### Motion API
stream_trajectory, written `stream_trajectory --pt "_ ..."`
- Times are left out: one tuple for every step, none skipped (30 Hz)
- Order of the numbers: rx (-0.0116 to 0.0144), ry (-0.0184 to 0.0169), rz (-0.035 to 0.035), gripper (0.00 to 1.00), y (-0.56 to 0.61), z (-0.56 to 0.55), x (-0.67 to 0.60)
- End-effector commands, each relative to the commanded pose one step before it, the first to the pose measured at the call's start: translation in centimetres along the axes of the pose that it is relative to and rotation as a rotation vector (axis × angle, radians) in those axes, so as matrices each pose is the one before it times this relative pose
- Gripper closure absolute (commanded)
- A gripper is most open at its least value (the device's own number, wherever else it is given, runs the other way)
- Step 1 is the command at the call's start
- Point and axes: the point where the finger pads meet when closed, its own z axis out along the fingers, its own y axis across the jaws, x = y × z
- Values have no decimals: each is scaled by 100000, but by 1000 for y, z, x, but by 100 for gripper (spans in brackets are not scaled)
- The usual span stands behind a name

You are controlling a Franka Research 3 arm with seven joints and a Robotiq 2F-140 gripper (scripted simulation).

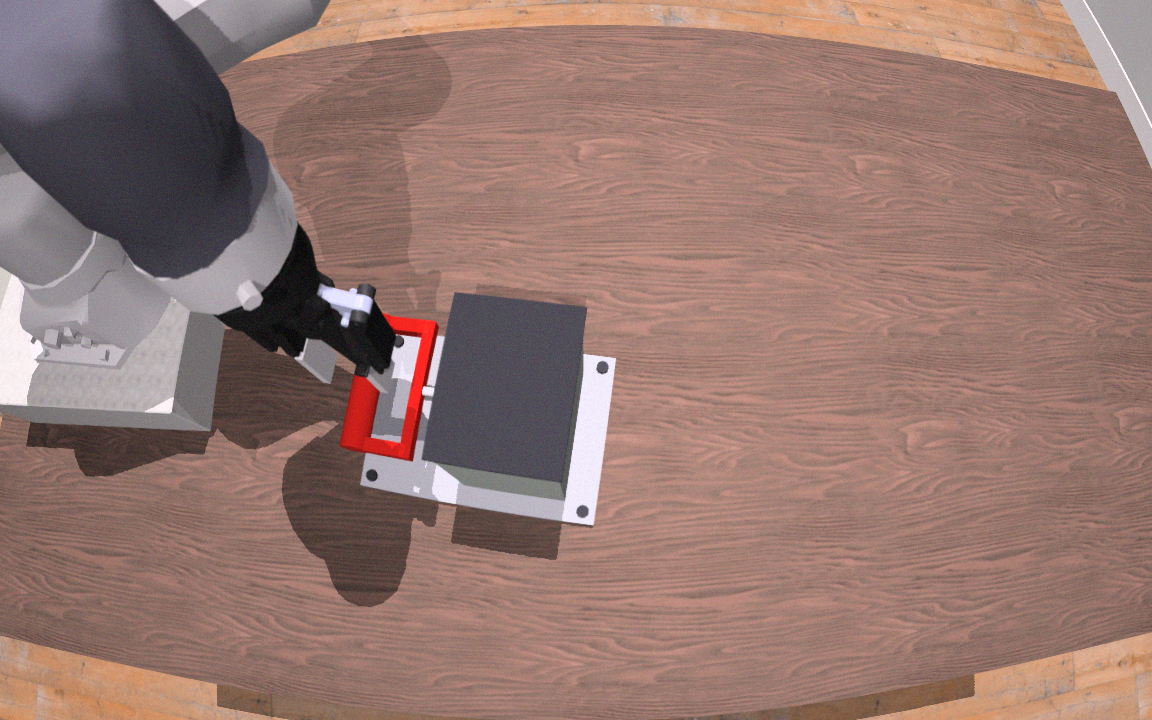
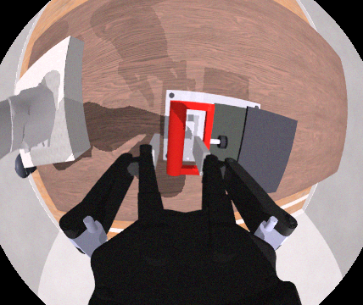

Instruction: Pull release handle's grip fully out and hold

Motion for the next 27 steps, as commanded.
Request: stream_trajectory --pt "-129 21 -327 67 -8 67 -47" --pt "0 0 0 67 0 0 0" --pt "0 0 0 67 0 0 0" --pt "0 0 0 67 0 0 0" --pt "0 0 0 67 0 0 0" --pt "0 0 0 67 0 0 0" --pt "0 0 0 67 0 0 0" --pt "0 0 0 67 0 0 0" --pt "0 0 0 67 0 0 0" --pt "0 0 0 67 0 0 0" --pt "0 0 0 67 0 2 0" --pt "0 0 0 67 0 5 0" --pt "0 0 0 67 0 10 0" --pt "0 0 0 67 0 16 0" --pt "0 0 0 67 0 23 0" --pt "0 0 0 67 0 31 0" --pt "0 0 0 67 0 40 0" --pt "0 0 0 67 0 49 0" --pt "0 0 0 67 0 59 0" --pt "0 0 0 67 0 0 0" --pt "0 0 0 67 0 0 0" --pt "0 0 0 67 0 69 0" --pt "-1 1 0 67 0 79 0" --pt "-1 1 -1 67 0 89 1" --pt "1 -1 1 67 0 98 -1" --pt "1 -1 0 67 0 108 0" --pt "0 0 0 67 0 117 0"
